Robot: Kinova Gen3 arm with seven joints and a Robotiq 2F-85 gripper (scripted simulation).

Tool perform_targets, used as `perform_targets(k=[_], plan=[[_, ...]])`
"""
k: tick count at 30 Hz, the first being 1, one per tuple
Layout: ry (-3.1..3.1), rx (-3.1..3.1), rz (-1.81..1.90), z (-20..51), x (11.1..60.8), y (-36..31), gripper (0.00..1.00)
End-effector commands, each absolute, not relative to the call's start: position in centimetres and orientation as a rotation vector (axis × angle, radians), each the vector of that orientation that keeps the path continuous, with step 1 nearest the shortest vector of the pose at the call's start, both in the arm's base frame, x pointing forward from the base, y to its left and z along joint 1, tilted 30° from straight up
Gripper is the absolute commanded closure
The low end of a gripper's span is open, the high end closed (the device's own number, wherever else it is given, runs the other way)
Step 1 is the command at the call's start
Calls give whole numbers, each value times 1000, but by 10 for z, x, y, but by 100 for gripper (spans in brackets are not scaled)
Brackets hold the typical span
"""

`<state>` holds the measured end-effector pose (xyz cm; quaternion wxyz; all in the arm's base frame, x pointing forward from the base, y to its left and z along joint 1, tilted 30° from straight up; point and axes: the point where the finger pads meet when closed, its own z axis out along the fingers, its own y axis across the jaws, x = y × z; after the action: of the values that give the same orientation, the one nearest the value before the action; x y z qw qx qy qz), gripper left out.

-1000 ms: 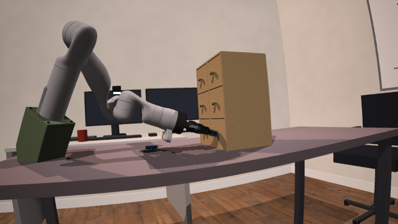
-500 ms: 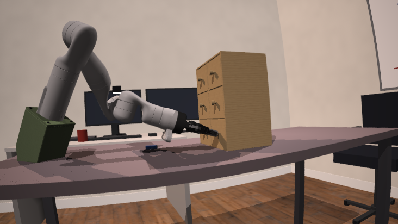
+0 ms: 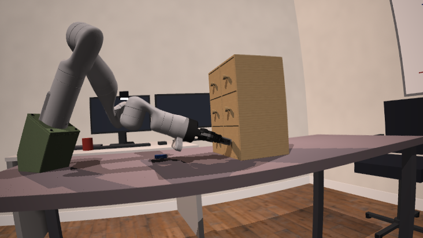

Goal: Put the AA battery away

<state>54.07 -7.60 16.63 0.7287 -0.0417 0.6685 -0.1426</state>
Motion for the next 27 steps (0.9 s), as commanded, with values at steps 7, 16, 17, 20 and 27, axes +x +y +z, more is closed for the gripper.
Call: perform_targets(k=[7,16,17,20,27], plan=[[1472,-92,-315,165,536,-75,87],[1472,-92,-315,161,529,-75,87],[1472,-92,-315,161,528,-75,87],[1472,-92,-315,159,524,-75,87],[1472,-92,-315,155,516,-75,87]])
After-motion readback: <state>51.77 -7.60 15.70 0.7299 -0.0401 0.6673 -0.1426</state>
